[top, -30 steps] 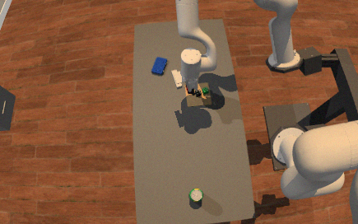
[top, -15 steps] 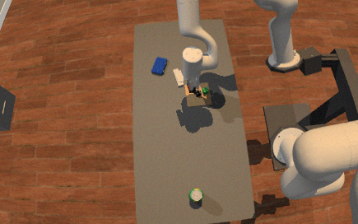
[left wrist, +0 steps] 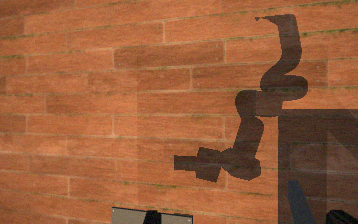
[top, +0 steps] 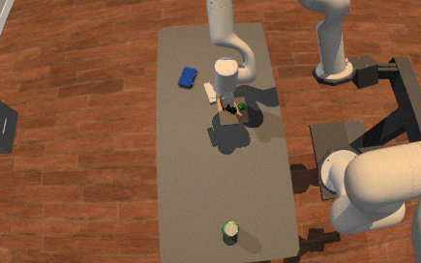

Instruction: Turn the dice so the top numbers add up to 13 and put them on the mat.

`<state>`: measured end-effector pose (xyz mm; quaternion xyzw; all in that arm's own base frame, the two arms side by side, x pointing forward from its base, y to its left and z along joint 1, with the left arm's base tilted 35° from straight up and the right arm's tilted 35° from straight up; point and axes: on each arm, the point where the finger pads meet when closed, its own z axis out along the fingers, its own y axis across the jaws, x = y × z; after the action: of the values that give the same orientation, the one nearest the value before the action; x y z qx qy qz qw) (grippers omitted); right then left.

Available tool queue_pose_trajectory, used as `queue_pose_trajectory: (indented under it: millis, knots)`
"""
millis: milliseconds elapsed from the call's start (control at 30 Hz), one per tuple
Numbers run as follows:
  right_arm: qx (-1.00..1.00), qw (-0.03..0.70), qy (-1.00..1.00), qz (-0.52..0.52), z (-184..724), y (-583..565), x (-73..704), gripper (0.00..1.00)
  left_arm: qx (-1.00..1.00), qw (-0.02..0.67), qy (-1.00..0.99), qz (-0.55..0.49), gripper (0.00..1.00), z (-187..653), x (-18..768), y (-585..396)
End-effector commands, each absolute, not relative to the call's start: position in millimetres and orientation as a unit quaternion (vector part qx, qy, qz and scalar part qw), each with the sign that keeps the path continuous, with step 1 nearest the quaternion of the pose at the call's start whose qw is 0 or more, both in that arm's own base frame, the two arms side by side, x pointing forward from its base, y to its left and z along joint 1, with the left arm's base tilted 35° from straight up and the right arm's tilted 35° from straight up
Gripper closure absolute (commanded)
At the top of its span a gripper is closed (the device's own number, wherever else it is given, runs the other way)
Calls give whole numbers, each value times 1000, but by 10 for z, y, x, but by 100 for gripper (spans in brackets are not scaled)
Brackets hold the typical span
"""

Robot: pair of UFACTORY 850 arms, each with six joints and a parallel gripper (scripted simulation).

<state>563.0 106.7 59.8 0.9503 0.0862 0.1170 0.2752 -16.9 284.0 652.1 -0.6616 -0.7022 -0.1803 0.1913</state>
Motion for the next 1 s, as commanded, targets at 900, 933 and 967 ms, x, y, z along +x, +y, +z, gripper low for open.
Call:
queue_pose_trajectory:
  millis: [900, 933, 967]
  knots:
    - [950, 275, 86, 118, -51, 665, 5850, 72, -661, 192, -702, -181, 0, 6529, -169, 2839]
    - [950, 275, 86, 118, -51, 665, 5850, 72, -661, 192, -702, -181, 0, 6529, -169, 2839]
    - [950, 275, 86, 118, -51, 665, 5850, 72, -661, 192, -702, -181, 0, 6529, -169, 2839]
